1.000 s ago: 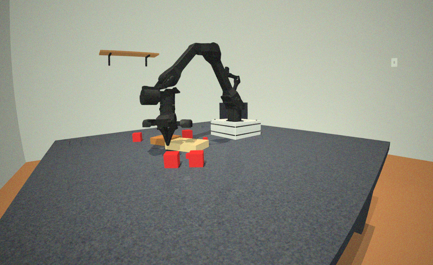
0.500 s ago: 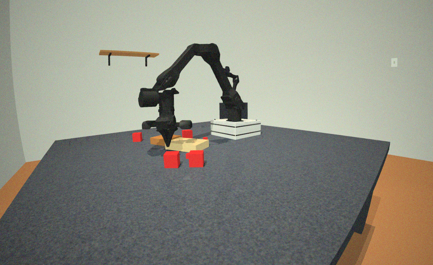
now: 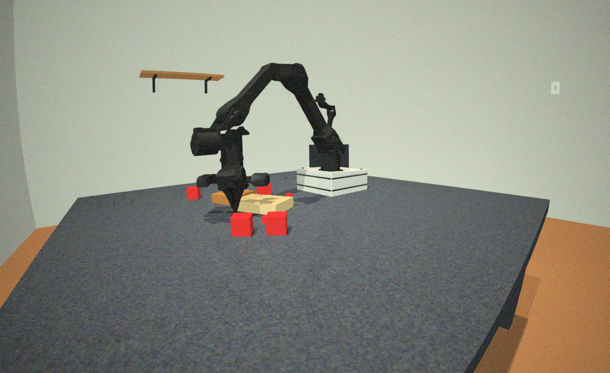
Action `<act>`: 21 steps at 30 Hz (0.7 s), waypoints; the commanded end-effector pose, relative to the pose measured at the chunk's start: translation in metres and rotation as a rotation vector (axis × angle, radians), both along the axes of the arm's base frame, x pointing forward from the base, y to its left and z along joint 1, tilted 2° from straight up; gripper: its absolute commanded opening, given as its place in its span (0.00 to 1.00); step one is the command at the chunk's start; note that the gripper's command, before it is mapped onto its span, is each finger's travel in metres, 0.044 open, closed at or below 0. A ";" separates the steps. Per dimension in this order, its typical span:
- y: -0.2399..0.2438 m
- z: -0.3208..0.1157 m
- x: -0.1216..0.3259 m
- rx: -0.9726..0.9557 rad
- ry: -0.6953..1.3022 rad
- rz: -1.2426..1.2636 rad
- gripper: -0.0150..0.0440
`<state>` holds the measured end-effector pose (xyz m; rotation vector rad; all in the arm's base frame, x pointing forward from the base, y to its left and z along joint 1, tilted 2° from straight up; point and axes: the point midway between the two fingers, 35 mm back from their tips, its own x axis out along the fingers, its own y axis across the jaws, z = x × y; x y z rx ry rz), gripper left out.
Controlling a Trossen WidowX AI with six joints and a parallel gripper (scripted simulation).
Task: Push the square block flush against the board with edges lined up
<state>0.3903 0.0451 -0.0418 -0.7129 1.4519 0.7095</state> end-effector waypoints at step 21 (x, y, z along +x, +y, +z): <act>0.011 0.054 0.013 0.005 0.001 -0.008 0.25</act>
